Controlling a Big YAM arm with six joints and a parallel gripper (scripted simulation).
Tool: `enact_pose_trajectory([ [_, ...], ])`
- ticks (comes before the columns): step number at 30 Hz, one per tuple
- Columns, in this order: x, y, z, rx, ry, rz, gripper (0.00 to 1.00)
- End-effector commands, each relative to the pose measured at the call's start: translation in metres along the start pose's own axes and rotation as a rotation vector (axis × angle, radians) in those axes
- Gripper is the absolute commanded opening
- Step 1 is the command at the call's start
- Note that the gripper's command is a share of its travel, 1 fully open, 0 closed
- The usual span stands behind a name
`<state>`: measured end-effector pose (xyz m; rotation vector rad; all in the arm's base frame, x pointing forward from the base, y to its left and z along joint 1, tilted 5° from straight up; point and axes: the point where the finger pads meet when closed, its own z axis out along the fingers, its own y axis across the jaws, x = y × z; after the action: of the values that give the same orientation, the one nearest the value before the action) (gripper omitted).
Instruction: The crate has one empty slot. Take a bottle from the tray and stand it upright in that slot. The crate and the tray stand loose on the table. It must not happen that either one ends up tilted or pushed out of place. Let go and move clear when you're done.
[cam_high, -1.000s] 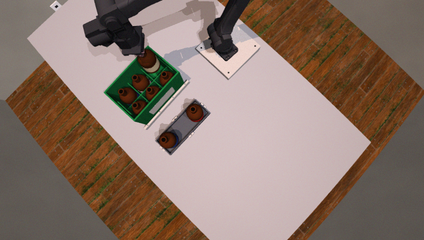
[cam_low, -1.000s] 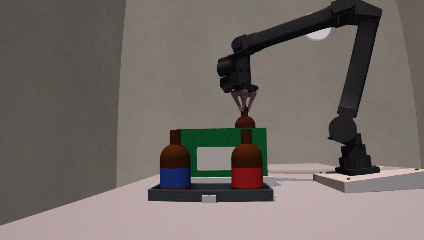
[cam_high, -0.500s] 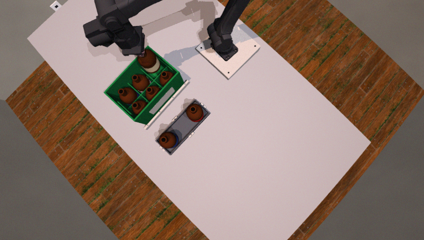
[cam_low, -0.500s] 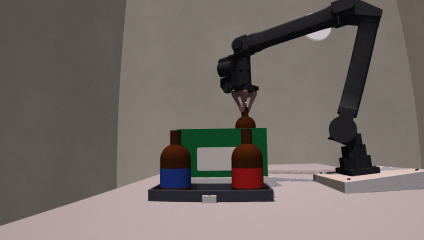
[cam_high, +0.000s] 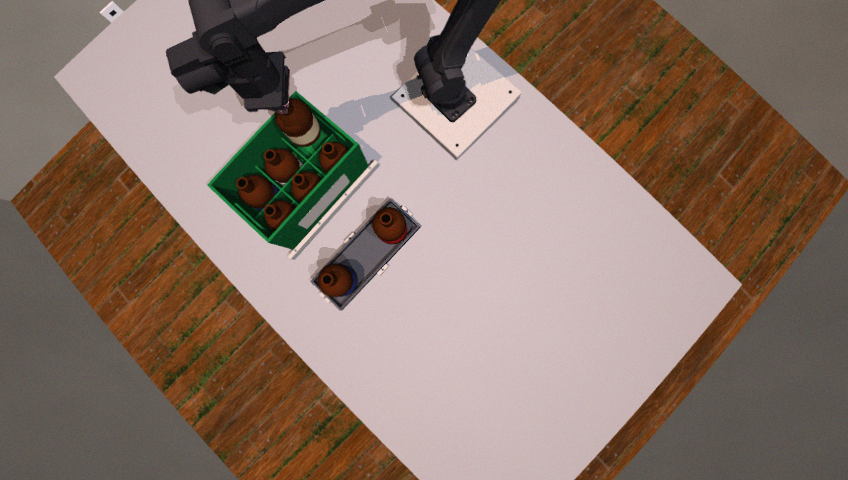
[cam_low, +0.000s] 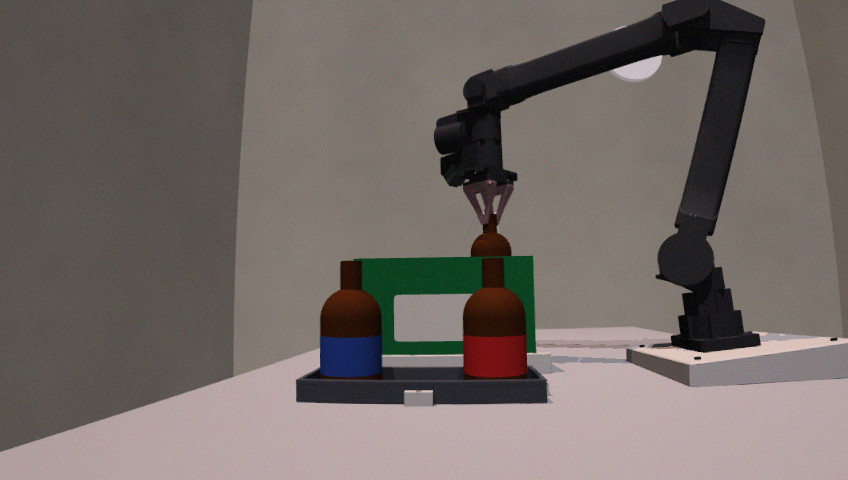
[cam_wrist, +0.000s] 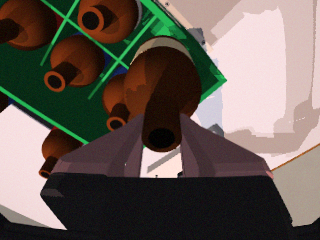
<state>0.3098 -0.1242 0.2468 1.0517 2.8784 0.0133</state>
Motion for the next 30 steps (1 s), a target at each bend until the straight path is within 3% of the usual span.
enact_pose_trajectory([
  [1, -0.006, 0.006, -0.011, -0.017, -0.041, 0.003, 0.0],
  [14, -0.006, 0.006, -0.011, -0.016, -0.04, 0.003, 0.0],
  [26, -0.002, 0.005, 0.002, -0.01, -0.02, 0.003, 0.0],
  [29, -0.004, 0.006, 0.0, -0.012, -0.026, 0.003, 0.0],
  [30, -0.01, 0.008, -0.011, -0.022, -0.056, 0.002, 0.0],
])
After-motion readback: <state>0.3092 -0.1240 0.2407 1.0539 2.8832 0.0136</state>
